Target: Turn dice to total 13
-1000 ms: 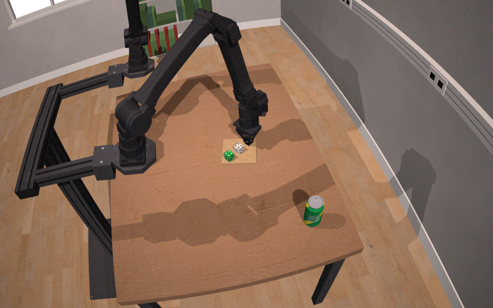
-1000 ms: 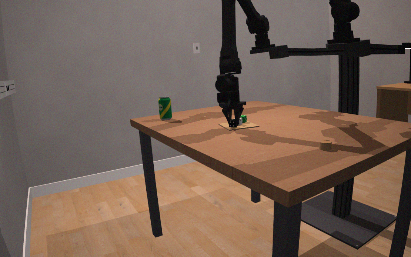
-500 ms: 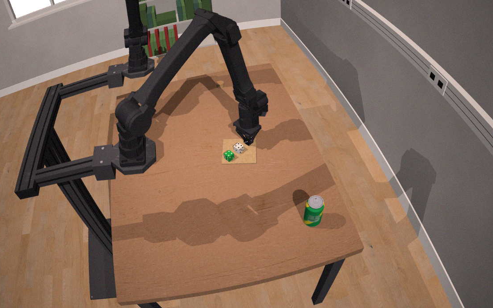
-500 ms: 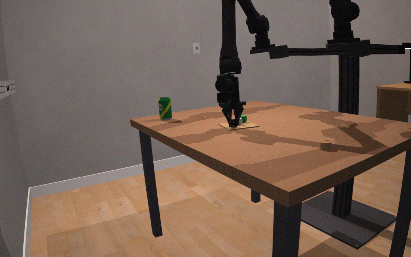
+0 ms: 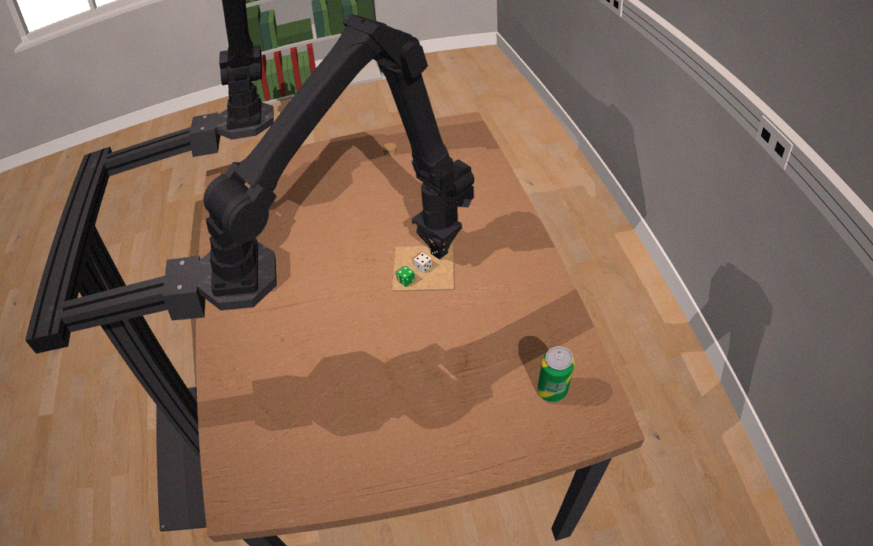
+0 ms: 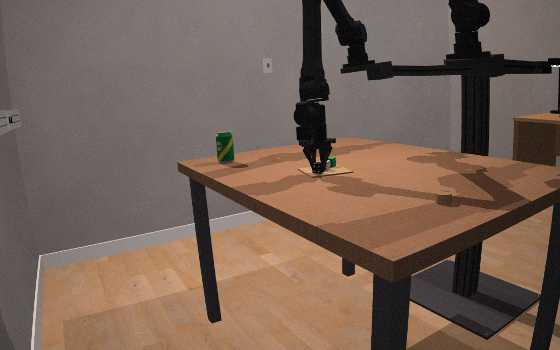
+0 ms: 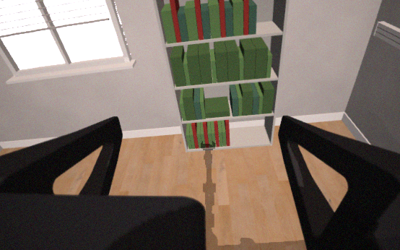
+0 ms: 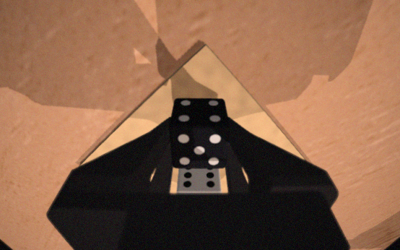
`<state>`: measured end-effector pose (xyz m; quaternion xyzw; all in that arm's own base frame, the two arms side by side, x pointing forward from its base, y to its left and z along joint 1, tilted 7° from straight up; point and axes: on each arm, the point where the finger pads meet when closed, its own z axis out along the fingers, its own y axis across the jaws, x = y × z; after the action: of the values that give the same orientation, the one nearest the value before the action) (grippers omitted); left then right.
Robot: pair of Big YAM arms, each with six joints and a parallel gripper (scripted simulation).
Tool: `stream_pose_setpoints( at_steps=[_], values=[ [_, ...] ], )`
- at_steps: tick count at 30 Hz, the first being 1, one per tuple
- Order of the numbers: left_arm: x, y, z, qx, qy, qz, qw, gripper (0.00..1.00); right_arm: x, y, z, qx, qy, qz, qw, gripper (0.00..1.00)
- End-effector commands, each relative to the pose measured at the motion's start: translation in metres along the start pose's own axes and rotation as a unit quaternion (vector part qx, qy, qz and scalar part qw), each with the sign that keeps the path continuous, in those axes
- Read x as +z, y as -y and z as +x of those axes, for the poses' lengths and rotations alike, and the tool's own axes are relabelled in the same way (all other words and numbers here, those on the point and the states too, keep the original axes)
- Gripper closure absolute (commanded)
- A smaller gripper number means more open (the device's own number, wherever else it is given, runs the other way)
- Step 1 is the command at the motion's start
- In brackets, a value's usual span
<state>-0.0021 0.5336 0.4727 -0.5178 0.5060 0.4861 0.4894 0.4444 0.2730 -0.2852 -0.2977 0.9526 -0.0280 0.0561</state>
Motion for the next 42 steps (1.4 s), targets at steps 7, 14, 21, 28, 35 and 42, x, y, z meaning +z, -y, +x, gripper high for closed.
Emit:
stream_pose_setpoints(
  at_steps=[7, 14, 21, 28, 35, 42],
  values=[
    [0.002, -0.002, -0.038, 0.007, 0.034, -0.001, 0.999, 0.0, 0.009, 0.003, 0.007, -0.001, -0.003, -0.001, 1.0, 0.74],
    [0.002, -0.002, -0.038, 0.007, 0.034, -0.001, 0.999, 0.0, 0.009, 0.003, 0.007, -0.001, -0.003, -0.001, 1.0, 0.74],
    [0.002, -0.002, -0.038, 0.007, 0.034, -0.001, 0.999, 0.0, 0.009, 0.003, 0.004, -0.001, 0.0, -0.001, 1.0, 0.74],
    [0.002, -0.002, -0.038, 0.007, 0.034, -0.001, 0.999, 0.0, 0.01, 0.003, 0.0, -0.001, 0.002, -0.001, 1.0, 0.74],
    [0.002, -0.002, -0.038, 0.007, 0.034, -0.001, 0.999, 0.0, 0.01, 0.004, -0.005, 0.0, 0.007, -0.001, 1.0, 0.74],
    [0.002, -0.002, -0.038, 0.007, 0.034, -0.001, 0.999, 0.0, 0.01, 0.004, -0.006, 0.0, 0.008, -0.001, 1.0, 0.74]
  ],
)
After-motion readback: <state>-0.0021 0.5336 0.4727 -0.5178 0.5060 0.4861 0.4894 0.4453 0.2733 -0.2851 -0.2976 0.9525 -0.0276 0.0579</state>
